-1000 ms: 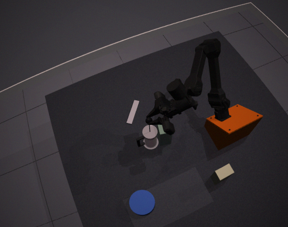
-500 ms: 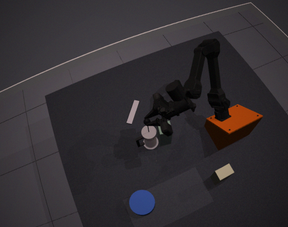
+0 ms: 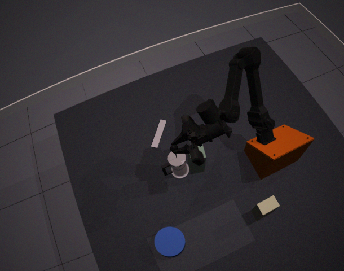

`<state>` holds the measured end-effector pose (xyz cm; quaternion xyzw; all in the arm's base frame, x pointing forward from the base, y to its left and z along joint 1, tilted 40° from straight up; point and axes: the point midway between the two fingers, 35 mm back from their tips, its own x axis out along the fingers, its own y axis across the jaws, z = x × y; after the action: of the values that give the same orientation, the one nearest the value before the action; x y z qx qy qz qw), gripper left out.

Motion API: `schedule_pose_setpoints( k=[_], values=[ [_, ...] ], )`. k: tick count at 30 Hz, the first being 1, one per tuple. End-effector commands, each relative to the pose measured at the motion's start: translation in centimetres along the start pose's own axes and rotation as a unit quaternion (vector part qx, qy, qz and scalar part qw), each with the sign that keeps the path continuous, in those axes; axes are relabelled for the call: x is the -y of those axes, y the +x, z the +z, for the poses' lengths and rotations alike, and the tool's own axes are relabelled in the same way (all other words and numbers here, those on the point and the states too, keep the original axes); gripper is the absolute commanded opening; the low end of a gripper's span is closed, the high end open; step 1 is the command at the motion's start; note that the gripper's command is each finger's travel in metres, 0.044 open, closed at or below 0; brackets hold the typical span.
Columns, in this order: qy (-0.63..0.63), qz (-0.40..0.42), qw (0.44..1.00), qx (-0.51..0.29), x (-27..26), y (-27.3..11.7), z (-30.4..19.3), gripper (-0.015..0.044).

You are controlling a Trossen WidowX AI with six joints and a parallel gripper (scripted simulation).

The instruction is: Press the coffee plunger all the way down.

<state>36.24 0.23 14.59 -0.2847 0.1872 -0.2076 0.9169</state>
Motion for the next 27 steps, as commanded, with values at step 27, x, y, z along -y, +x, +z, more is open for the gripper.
schedule_pose_setpoints(
  k=[27],
  values=[
    [-0.018,-0.003,1.000,-0.021,0.1,3.5,-4.9,0.0122]
  ],
)
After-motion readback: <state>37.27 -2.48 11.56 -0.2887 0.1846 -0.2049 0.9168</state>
